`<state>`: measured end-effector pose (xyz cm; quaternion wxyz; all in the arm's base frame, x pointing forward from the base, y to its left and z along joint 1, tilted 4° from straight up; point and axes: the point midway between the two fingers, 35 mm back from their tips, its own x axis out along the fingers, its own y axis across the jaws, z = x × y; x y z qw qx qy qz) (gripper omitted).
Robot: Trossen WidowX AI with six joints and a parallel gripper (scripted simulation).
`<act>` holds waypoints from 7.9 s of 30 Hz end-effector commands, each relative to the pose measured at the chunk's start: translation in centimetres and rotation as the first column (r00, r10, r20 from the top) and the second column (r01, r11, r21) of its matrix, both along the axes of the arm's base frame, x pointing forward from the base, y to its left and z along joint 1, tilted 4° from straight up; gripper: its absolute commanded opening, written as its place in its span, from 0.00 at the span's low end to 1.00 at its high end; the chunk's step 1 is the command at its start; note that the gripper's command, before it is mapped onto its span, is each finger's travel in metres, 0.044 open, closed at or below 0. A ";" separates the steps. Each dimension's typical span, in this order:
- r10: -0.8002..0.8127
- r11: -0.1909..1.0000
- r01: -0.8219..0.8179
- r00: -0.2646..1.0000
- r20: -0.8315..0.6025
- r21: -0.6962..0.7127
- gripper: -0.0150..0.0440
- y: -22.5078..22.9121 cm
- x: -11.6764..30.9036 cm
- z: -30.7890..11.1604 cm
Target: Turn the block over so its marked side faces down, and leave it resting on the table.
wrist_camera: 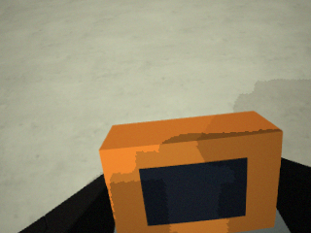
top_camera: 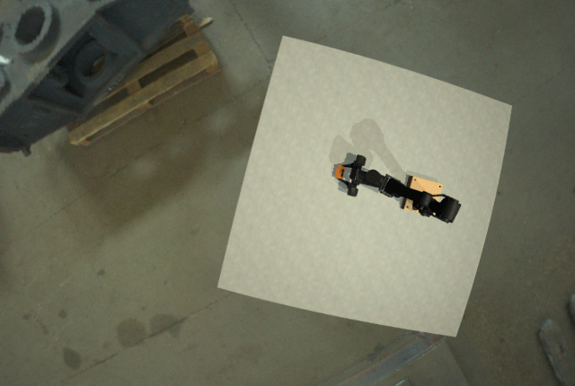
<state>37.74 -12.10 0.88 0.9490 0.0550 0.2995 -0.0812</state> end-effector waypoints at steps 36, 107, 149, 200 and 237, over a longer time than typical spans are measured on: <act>-0.004 0.999 0.014 0.964 0.266 -0.038 0.30 1.1 -2.5 -0.3; 0.034 0.998 -0.018 0.962 -0.270 0.062 1.00 1.1 -4.4 6.7; 0.130 0.983 0.020 0.614 -0.779 0.180 1.00 -0.1 -0.8 10.2; 0.130 0.983 0.020 0.614 -0.778 0.181 0.71 0.5 -0.5 1.9; 0.112 0.986 0.014 0.684 -0.721 0.166 0.25 0.2 -0.3 4.4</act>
